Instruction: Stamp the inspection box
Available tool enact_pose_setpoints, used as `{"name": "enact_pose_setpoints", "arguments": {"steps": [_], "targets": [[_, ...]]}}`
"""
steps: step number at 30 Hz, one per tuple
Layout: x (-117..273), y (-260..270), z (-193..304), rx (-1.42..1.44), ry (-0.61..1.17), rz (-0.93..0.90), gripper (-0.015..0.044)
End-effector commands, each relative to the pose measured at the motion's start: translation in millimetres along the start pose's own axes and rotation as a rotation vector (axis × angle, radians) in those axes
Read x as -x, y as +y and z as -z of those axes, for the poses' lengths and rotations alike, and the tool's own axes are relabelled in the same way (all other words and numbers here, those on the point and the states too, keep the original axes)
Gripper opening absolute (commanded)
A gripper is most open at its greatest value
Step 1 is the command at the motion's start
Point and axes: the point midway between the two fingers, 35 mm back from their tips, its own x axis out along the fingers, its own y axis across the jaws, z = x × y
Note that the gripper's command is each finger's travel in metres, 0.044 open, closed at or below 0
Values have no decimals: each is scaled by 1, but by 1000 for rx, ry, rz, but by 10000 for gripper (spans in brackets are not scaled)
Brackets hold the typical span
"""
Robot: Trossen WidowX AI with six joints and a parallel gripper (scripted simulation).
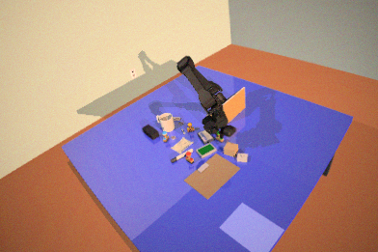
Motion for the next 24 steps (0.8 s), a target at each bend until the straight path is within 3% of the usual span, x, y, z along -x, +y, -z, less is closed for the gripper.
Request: {"name": "enact_pose_setpoints", "arguments": {"steps": [1,24], "targets": [[3,1,0,-3,1,-4,0],[14,1,0,-2,1,-4,0]]}}
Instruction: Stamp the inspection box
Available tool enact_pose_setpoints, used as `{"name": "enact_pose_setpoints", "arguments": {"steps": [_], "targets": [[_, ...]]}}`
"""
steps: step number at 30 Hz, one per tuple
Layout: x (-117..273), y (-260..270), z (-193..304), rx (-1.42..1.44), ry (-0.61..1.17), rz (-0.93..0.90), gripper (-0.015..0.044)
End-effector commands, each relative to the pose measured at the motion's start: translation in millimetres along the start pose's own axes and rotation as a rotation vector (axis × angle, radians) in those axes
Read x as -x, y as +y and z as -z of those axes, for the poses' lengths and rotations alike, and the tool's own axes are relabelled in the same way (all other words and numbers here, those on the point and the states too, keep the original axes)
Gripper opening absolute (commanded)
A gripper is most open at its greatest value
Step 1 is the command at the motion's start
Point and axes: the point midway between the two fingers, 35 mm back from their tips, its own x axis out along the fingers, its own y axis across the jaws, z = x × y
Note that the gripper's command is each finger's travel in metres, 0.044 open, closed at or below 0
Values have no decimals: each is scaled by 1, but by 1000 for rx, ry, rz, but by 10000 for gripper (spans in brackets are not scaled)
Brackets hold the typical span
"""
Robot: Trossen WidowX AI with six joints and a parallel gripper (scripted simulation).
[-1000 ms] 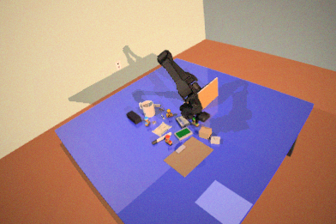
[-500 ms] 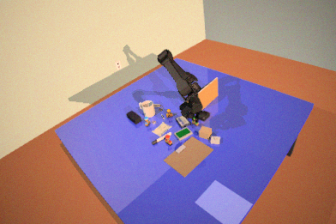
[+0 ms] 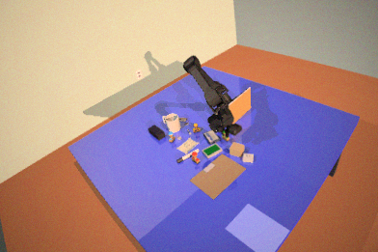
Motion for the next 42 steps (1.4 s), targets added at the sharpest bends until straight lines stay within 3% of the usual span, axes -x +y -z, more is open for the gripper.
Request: {"name": "enact_pose_setpoints", "arguments": {"steps": [1,42], "targets": [[3,1,0,-3,1,-4,0],[23,0,1,-2,1,-3,0]]}}
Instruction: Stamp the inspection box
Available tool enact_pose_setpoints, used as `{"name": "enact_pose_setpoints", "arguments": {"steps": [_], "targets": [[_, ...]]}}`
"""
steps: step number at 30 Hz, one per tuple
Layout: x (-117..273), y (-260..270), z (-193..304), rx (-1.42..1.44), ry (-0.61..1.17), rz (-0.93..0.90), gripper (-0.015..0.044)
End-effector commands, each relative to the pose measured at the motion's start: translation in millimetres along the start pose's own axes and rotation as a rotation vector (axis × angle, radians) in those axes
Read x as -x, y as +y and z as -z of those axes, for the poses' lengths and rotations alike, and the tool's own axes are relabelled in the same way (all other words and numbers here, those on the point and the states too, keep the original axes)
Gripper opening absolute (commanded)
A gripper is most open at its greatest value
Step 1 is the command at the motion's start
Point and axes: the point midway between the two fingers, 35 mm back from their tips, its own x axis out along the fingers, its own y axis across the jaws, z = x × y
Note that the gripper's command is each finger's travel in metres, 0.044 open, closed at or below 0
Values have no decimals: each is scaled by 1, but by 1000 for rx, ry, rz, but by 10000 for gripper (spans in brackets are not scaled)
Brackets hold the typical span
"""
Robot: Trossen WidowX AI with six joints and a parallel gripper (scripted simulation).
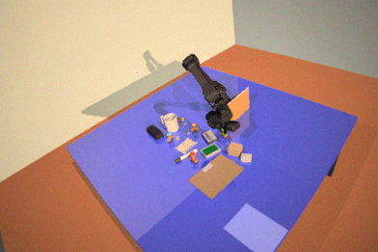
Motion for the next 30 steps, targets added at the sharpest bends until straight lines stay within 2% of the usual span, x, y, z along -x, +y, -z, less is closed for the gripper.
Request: {"name": "enact_pose_setpoints", "arguments": {"steps": [1,9,23,30], "targets": [[3,1,0,-3,1,-3,0],[7,0,-1,-3,1,-3,0],[9,-24,-84,-5,-2,-2,0],[8,-26,-88,-5,-2,-1,0]]}}
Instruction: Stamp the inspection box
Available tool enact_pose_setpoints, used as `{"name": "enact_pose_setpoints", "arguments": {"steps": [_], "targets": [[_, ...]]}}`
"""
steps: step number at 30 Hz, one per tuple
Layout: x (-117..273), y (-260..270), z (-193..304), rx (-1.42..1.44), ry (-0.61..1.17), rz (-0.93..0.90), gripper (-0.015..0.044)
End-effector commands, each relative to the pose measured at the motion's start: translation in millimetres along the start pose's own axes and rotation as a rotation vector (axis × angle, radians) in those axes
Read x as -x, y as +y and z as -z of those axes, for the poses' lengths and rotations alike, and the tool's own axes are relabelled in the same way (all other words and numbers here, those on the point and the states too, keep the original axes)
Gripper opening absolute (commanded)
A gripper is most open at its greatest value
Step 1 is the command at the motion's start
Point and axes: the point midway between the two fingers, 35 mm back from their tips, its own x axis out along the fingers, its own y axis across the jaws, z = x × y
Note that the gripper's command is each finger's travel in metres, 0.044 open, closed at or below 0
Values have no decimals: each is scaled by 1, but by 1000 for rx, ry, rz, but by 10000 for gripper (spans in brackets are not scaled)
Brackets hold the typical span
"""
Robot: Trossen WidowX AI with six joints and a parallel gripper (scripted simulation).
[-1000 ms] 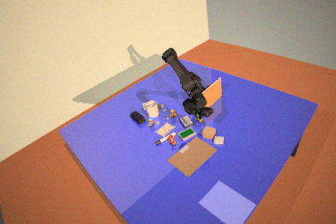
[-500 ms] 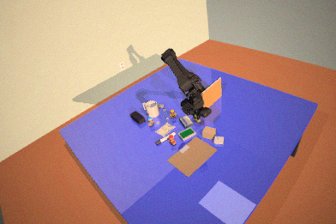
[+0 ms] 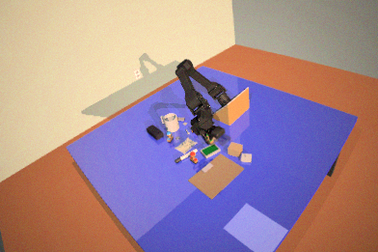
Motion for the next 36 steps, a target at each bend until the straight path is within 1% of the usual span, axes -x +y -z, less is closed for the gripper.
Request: {"name": "enact_pose_setpoints", "arguments": {"steps": [1,36], "targets": [[-1,-1,-3,4,-2,3,0],[-24,-1,-4,3,-2,1,0]]}}
